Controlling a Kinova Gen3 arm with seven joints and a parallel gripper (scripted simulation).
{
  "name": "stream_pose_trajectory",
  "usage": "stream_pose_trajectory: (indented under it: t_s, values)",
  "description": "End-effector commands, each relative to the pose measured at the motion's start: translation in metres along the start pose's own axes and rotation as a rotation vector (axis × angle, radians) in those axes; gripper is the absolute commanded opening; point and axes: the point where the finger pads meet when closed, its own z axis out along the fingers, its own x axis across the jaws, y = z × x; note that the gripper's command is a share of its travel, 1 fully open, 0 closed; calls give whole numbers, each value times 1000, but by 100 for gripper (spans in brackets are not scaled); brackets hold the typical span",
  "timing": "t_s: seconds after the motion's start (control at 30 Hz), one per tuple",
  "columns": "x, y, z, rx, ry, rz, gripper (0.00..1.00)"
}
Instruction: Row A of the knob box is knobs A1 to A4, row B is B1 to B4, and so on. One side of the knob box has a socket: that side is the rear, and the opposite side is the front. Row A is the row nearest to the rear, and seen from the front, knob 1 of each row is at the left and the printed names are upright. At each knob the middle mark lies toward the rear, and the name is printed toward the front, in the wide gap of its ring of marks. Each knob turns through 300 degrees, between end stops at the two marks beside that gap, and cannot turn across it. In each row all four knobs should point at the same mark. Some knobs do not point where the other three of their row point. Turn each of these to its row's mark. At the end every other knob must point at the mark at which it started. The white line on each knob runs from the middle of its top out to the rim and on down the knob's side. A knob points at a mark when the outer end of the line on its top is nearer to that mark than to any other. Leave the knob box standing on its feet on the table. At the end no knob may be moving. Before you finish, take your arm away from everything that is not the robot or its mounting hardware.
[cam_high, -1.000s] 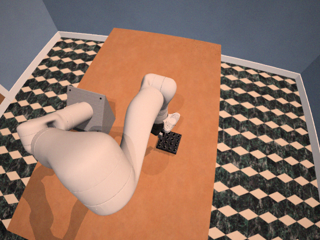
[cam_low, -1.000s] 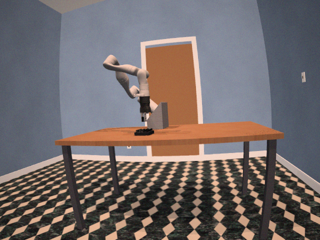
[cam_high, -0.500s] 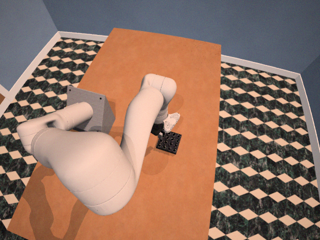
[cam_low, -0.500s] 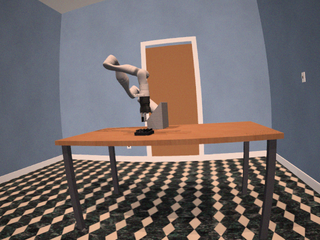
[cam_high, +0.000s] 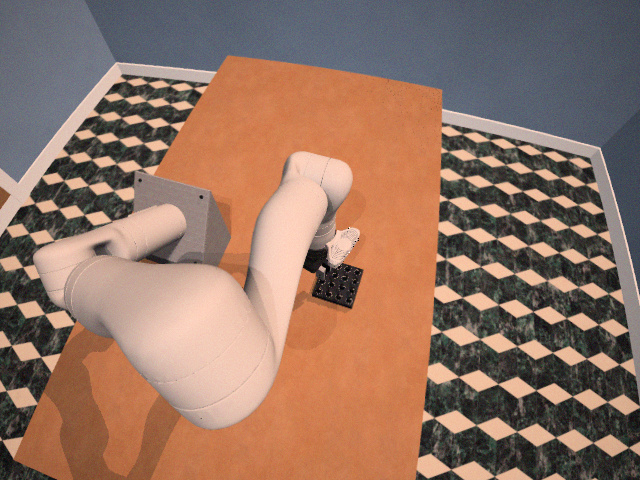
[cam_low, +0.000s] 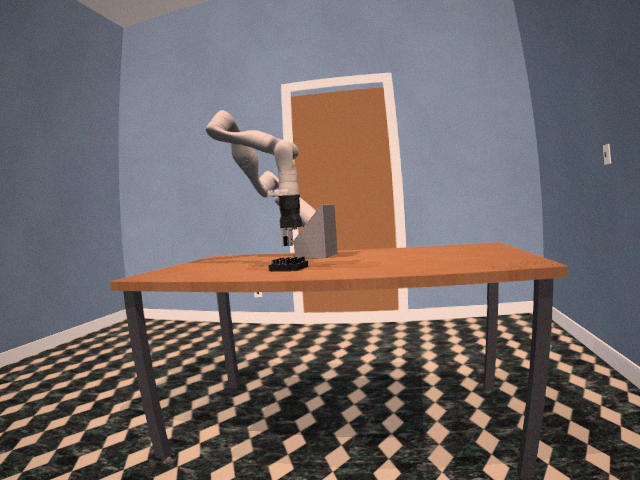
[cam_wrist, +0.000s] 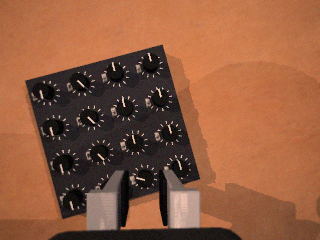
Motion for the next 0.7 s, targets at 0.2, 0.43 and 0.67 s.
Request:
stream_pose_trajectory:
  t_s: [0.2,0.43,0.67]
  values:
    - [0,1,10,-2,1,-1,46]
    - [0,1,18,-2,1,-1,46]
    - [0,1,26,-2,1,-1,46]
